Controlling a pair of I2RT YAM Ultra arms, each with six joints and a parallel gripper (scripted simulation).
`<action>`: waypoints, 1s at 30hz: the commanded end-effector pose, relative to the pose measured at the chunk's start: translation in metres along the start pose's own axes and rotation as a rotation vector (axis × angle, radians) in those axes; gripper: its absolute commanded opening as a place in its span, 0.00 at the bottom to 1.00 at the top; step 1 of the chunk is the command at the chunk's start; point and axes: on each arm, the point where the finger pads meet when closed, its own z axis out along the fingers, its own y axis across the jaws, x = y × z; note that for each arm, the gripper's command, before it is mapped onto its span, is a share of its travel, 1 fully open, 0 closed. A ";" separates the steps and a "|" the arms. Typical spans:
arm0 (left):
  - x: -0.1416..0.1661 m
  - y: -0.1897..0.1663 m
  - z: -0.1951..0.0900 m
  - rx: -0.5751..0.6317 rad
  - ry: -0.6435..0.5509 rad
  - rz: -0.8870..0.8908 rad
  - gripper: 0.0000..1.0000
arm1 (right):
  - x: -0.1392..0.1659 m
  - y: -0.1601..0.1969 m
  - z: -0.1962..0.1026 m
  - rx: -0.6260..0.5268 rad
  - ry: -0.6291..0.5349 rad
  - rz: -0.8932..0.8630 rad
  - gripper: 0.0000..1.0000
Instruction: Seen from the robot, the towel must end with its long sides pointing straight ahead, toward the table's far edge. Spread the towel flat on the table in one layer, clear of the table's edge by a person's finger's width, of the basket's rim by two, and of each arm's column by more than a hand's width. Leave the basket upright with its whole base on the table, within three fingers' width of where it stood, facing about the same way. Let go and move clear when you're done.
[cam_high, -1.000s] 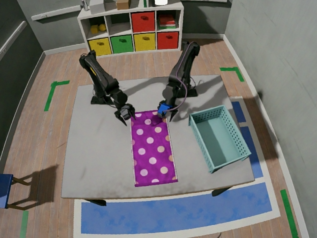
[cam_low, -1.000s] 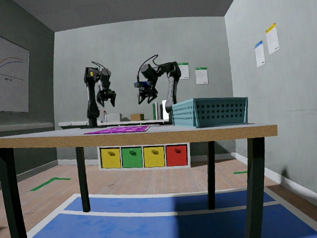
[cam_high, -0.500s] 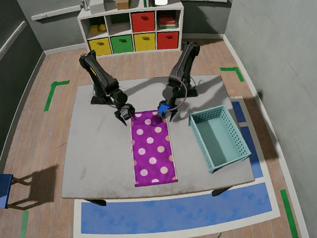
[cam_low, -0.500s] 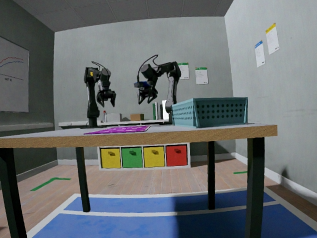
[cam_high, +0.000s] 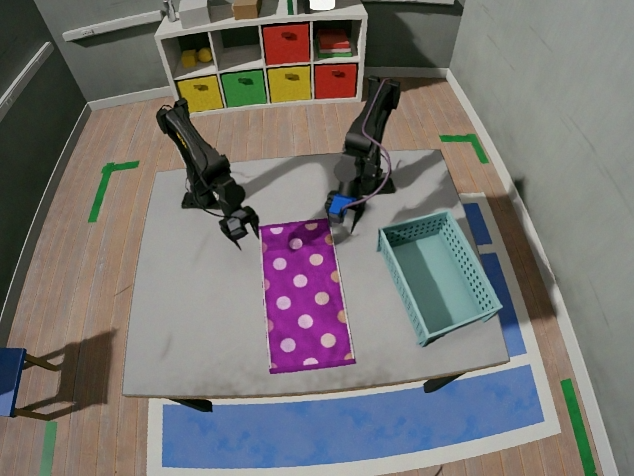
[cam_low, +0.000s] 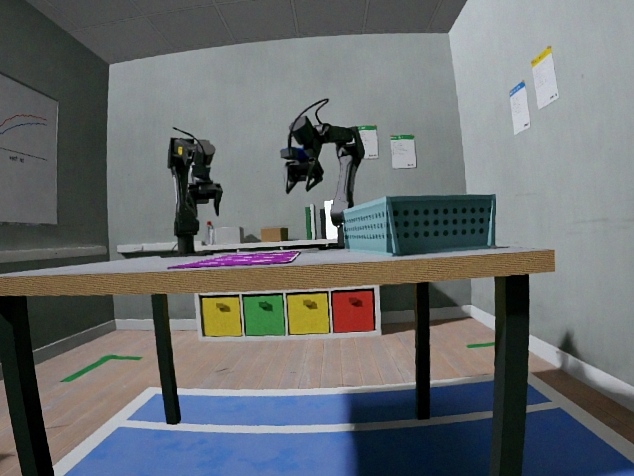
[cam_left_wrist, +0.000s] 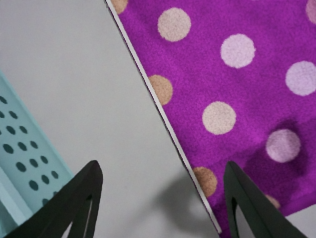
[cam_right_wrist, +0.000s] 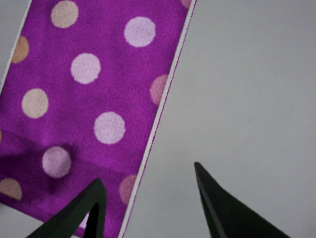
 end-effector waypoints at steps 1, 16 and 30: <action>0.032 0.031 -0.015 -0.103 0.057 -0.122 0.64 | 0.013 -0.029 -0.021 0.096 -0.011 0.126 0.64; 0.084 0.108 -0.059 -0.240 0.060 -0.319 0.64 | 0.056 -0.110 -0.076 0.338 -0.043 0.485 0.64; 0.076 0.111 -0.061 -0.238 0.051 -0.314 0.64 | 0.098 -0.183 -0.126 0.553 -0.060 0.799 0.64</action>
